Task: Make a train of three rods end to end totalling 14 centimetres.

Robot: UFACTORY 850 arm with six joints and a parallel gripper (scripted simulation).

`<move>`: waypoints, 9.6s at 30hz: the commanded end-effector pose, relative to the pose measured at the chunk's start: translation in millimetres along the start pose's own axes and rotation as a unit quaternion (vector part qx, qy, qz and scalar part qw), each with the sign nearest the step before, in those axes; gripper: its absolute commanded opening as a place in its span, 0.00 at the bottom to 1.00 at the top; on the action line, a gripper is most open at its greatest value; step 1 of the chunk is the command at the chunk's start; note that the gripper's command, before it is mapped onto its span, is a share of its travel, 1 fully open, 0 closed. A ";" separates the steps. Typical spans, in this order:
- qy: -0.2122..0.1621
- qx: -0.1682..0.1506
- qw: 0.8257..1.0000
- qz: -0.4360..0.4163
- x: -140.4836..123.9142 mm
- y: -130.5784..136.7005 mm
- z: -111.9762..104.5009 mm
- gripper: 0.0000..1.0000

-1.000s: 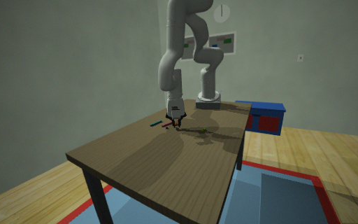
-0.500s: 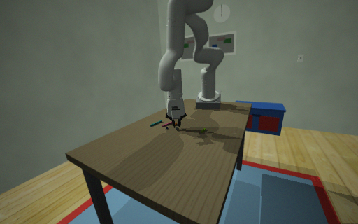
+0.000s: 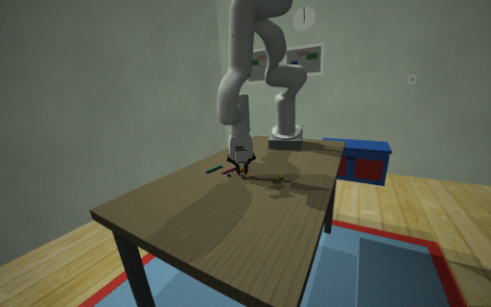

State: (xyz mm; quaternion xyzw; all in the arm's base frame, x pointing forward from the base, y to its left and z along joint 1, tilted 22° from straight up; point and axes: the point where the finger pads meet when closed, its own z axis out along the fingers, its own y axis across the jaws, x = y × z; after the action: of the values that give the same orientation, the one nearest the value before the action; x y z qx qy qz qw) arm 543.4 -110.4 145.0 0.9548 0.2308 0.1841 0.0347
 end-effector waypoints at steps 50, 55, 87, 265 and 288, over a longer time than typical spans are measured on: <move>0.001 0.000 1.000 0.000 0.7 0.5 5.6 0.24; 0.001 0.000 1.000 0.000 0.7 0.6 9.9 0.24; 0.001 0.000 1.000 0.000 0.7 0.6 13.6 0.24; 0.000 -0.001 0.902 -0.432 -109.4 -48.3 -84.9 0.04; 0.000 -0.001 0.902 -0.432 -109.8 -48.5 -43.3 0.04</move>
State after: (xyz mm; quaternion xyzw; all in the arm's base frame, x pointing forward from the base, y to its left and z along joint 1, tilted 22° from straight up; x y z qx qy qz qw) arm 413.1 -117.8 146.6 0.7626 0.6226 0.1451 0.0987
